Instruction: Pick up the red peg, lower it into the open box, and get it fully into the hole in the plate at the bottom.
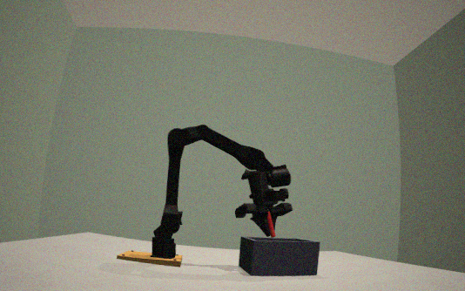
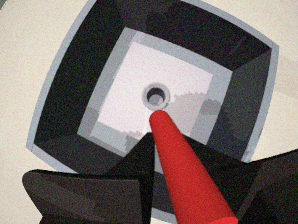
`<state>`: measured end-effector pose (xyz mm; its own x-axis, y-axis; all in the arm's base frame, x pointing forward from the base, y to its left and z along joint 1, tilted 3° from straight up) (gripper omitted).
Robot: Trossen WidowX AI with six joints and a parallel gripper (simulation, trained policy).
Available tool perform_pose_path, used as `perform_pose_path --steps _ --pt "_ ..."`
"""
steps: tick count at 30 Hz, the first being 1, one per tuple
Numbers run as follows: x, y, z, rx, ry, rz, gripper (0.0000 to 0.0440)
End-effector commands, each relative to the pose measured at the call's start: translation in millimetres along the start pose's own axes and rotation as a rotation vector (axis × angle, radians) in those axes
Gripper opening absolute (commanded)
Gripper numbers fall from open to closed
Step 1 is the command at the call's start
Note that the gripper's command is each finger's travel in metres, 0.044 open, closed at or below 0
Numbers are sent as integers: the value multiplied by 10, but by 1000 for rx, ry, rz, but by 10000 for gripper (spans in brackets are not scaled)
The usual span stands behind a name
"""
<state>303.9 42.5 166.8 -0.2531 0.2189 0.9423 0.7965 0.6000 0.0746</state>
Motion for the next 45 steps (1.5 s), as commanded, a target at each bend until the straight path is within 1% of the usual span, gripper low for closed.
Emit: perform_pose_path --steps 1,8,16,17,19,23,28,32,36,39,45 --pt "-85 0 -54 19 17 2 1" --pt "-260 -24 -150 76 53 4 0" --pt "-453 -45 -149 151 103 1 5" --pt "-474 -47 -147 159 110 1 16" --pt "-509 -49 -148 170 122 2 52" --pt "-558 -40 -178 169 146 2 142" --pt "-491 -10 -315 202 144 -7 150" --pt "-432 73 -420 200 147 -21 166" --pt "-395 150 -520 193 160 -23 204" --pt "-367 218 -587 190 175 -26 259" --pt "-311 366 -694 178 218 -41 413"
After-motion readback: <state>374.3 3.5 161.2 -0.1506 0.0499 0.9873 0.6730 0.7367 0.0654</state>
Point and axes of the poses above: the point midway between the two fingers, 35 mm back from their tips, its own x axis back along the fingers, its own y axis across the jaws, z = x × y, the point moved 5 cm from there along x, back along the fingers, and after that the axes turned 1 degree about x, right-handed, at the moved point
